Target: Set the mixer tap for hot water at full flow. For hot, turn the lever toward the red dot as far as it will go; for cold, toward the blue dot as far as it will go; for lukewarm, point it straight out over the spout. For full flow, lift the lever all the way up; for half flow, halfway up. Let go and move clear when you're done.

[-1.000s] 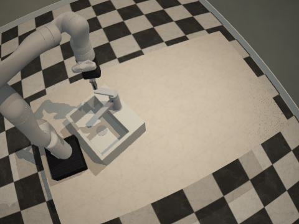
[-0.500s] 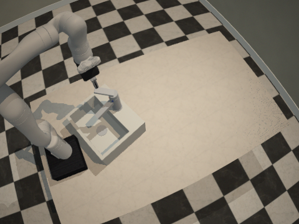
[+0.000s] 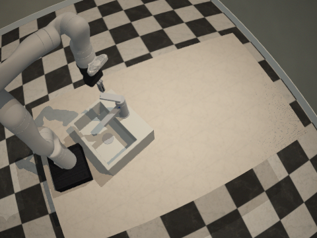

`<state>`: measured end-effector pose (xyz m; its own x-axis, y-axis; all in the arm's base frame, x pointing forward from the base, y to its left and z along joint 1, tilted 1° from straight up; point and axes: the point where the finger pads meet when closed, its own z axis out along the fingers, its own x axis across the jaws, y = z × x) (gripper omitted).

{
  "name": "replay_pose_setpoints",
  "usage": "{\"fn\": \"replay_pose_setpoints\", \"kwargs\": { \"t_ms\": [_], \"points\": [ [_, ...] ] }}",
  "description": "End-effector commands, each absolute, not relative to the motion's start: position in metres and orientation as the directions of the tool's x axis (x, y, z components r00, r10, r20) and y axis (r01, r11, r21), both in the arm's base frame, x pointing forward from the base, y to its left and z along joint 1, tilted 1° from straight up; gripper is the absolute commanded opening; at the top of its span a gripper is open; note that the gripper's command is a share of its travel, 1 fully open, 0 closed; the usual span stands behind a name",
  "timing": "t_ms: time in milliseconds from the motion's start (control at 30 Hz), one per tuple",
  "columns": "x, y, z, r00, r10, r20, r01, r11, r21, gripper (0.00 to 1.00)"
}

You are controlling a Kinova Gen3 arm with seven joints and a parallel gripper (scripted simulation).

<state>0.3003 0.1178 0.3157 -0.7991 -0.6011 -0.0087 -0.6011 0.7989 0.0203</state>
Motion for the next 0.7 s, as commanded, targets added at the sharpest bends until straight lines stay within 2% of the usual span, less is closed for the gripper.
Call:
{"fn": "replay_pose_setpoints", "kwargs": {
  "t_ms": [0,300,667],
  "points": [
    [0.3005,0.1188,0.3168,-0.766,-0.643,-0.013,-0.643,0.766,0.019,0.0],
    [0.3009,0.1236,0.3177,-0.615,-0.788,-0.017,-0.788,0.615,0.016,0.0],
    [0.3006,0.1274,0.3184,-0.49,-0.871,-0.019,-0.872,0.49,0.013,0.0]
  ]
}}
